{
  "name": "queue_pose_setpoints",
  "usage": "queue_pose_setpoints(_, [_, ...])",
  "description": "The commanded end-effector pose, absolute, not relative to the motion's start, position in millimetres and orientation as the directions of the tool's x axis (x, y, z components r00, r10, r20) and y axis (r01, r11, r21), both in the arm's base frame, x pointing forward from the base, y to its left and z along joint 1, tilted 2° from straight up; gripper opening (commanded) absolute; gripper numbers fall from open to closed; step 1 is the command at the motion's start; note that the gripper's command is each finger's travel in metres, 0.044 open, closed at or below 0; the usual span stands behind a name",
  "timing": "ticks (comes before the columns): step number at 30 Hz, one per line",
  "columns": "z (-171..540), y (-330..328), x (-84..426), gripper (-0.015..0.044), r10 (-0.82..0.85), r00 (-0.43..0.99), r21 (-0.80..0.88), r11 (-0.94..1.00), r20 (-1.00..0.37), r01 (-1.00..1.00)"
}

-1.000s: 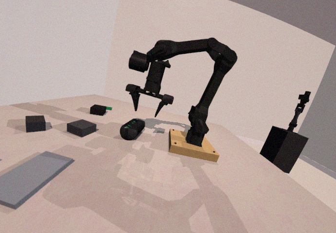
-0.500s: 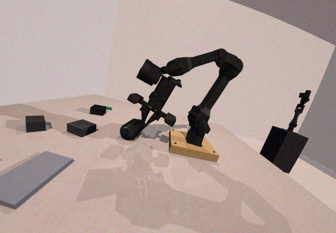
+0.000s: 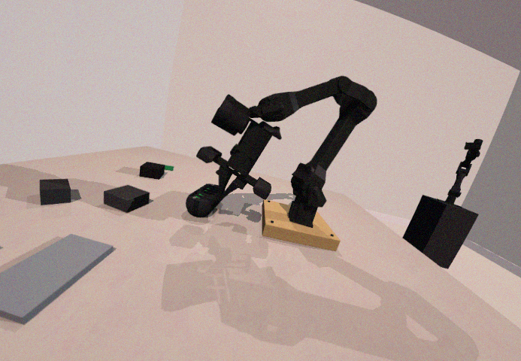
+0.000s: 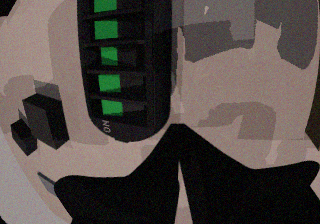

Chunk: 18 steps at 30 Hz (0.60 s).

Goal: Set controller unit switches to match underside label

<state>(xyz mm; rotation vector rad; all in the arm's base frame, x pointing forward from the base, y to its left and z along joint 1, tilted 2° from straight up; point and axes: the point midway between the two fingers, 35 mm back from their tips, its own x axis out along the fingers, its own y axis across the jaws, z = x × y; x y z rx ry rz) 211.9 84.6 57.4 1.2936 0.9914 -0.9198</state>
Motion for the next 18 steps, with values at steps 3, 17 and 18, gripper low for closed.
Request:
queue_pose_setpoints(3, [45,83,211,0.0000,-0.006,0.310,0.309,0.065,-0.951,0.949])
queue_pose_setpoints(17, [22,82,211,0.0000,-0.007,0.309,0.308,0.066,-0.951,0.949])
queue_pose_setpoints(18, [21,82,211,0.0000,-0.007,0.309,0.308,0.066,-0.951,0.949])
